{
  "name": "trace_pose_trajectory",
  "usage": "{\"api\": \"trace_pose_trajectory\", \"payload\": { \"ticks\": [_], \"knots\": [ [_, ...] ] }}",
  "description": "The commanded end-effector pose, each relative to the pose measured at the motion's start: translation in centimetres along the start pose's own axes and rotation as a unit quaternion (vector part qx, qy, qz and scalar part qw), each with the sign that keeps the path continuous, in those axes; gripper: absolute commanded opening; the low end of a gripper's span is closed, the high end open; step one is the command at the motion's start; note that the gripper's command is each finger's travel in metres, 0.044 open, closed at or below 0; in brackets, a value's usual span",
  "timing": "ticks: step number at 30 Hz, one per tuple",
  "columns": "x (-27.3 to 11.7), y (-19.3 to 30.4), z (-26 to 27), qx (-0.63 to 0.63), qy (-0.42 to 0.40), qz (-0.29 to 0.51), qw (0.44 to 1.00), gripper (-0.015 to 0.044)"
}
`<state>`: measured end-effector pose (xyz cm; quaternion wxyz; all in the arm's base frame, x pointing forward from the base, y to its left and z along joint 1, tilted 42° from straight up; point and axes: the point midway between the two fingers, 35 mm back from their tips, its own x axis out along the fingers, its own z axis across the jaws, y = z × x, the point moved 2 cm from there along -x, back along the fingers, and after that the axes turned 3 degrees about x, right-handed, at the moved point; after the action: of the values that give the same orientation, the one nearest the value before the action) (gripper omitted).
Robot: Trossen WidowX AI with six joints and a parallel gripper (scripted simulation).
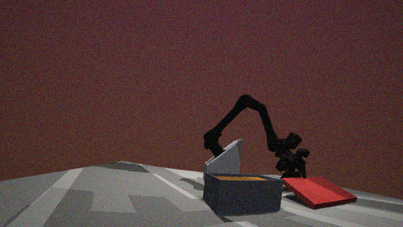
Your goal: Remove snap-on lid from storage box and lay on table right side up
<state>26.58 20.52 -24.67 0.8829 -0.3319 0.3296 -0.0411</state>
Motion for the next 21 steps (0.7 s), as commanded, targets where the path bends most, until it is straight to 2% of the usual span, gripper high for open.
{"api": "trace_pose_trajectory", "payload": {
  "ticks": [1,8,10,16,21],
  "knots": [
    [-0.1,0.1,0.3,-0.003,0.008,-0.002,1.0,0.0079],
    [-0.1,0.1,0.3,-0.003,0.01,-0.002,1.0,0.0263],
    [-0.1,0.1,0.3,-0.003,0.01,-0.002,1.0,0.0275],
    [-0.8,-0.2,-0.9,-0.004,0.01,-0.002,1.0,0.0433],
    [-1.6,-0.2,-1.6,-0.004,0.011,-0.002,1.0,0.044]
  ]
}}
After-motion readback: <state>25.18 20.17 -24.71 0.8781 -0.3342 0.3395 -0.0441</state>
